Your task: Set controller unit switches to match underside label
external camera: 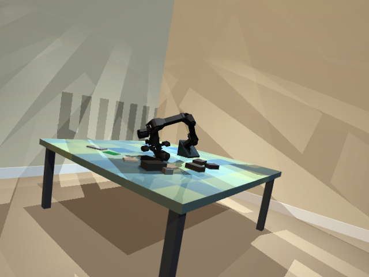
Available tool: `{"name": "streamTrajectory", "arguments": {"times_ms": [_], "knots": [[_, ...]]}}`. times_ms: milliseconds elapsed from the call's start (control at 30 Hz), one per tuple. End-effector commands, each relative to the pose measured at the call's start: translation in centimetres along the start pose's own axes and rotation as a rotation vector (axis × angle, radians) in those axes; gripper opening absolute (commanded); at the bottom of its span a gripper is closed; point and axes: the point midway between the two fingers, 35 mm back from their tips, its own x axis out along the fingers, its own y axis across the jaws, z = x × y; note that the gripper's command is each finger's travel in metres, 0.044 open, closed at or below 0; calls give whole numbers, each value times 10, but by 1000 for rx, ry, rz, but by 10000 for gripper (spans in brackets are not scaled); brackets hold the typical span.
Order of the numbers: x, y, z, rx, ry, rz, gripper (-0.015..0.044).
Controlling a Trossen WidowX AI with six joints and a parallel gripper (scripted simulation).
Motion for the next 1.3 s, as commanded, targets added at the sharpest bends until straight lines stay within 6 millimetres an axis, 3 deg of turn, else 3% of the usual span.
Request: {"name": "streamTrajectory", "arguments": {"times_ms": [0,1267], "knots": [[1,-1,0,5,4,-1,0],[8,-21,0,6,4,-2,0]]}}
